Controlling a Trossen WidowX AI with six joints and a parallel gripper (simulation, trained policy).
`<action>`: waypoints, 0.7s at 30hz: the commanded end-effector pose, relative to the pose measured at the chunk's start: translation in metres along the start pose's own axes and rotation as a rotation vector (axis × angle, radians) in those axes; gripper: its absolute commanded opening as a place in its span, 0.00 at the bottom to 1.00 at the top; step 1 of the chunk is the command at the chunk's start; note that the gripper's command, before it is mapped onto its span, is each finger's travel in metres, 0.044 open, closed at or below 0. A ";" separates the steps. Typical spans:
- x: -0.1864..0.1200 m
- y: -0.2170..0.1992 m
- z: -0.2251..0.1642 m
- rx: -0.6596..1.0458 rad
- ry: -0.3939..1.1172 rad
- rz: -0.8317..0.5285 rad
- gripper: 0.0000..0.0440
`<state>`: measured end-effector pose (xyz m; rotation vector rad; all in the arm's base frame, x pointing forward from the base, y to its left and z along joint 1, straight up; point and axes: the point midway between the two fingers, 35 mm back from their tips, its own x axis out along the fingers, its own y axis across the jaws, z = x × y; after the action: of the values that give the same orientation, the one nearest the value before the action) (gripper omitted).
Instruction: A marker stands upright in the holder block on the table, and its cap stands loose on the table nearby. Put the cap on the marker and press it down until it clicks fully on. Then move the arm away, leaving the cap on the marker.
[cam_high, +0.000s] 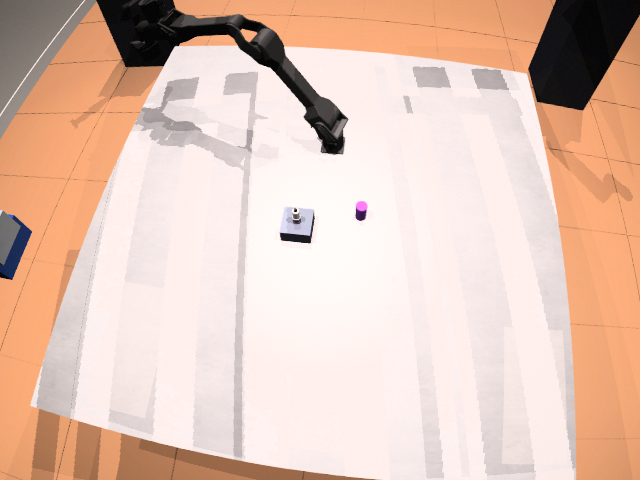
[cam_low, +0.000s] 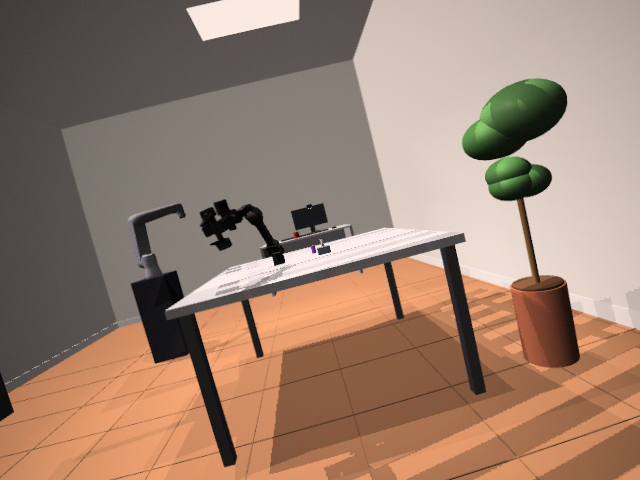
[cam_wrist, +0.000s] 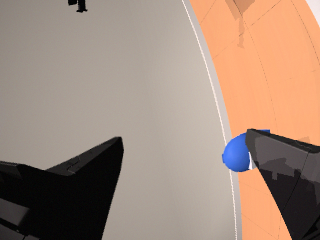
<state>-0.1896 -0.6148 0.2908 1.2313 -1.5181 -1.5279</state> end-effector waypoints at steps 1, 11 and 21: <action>-0.001 -0.001 -0.004 0.003 0.004 -0.004 0.85; -0.012 -0.015 -0.043 0.017 0.045 -0.056 0.40; -0.030 -0.027 -0.083 0.028 0.088 -0.110 0.44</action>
<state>-0.1119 -0.6171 0.2804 1.3721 -1.4465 -1.5061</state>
